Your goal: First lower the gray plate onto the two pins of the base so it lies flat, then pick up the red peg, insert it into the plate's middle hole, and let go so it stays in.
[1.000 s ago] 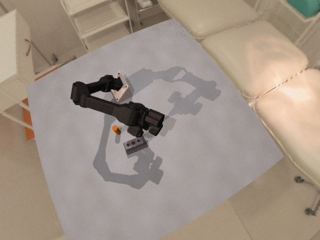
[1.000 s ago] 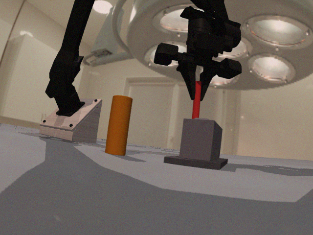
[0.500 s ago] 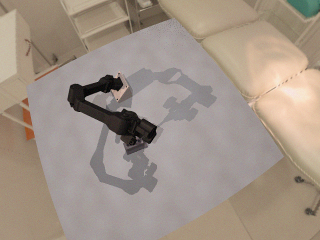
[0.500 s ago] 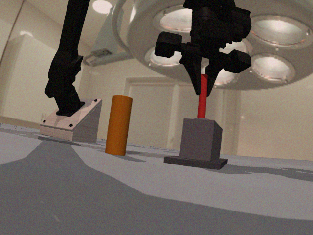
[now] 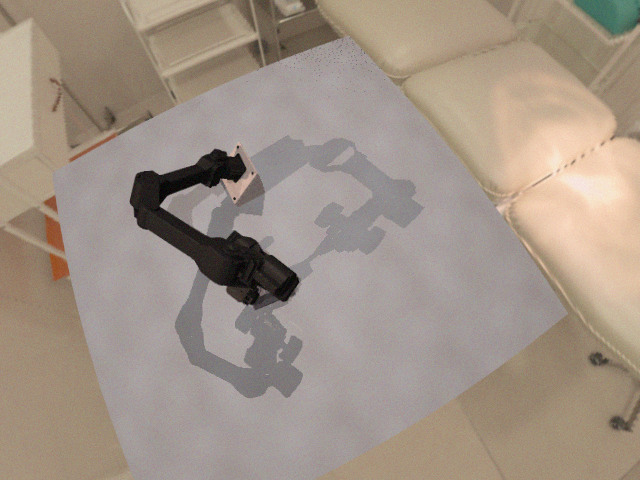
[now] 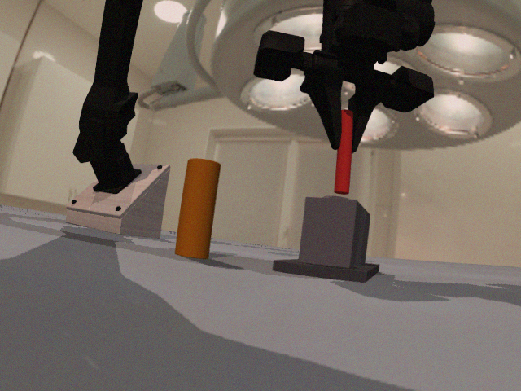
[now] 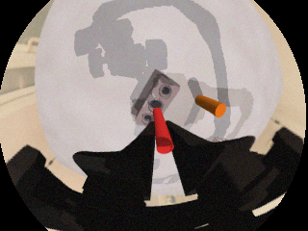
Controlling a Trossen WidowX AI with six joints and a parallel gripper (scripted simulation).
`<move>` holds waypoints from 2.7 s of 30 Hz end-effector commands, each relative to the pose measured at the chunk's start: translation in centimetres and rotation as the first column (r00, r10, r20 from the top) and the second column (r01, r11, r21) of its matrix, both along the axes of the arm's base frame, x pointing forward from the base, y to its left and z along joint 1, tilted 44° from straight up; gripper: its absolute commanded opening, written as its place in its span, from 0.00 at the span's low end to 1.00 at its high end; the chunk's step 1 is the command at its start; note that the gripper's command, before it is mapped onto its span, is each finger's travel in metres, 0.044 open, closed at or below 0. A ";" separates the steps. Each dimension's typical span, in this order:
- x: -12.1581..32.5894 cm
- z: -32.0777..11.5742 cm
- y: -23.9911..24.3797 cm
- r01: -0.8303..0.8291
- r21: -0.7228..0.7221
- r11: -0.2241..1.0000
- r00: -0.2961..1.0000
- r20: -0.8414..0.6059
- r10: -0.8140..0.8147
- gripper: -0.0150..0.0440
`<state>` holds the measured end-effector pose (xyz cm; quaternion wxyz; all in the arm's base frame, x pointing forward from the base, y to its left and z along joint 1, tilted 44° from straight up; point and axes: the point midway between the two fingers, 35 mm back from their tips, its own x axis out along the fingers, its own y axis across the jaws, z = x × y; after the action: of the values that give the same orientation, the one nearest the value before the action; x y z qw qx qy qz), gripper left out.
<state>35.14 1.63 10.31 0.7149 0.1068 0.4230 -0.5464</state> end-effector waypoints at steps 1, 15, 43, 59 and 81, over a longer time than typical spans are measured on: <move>0.4 0.4 -0.1 -0.007 -0.004 1.000 1.000 0.004 0.007 0.25; 0.2 0.4 -0.2 -0.006 -0.004 1.000 1.000 0.004 0.007 0.25; 0.3 -0.7 -1.3 -0.003 -0.002 1.000 1.000 0.004 0.003 0.25; 0.4 -0.6 -1.4 0.000 0.000 1.000 1.000 0.004 0.000 0.25; 0.4 -0.7 -1.5 0.004 0.001 1.000 1.000 0.004 -0.004 0.51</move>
<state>35.56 0.12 9.63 0.7147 0.1087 0.4218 -0.5473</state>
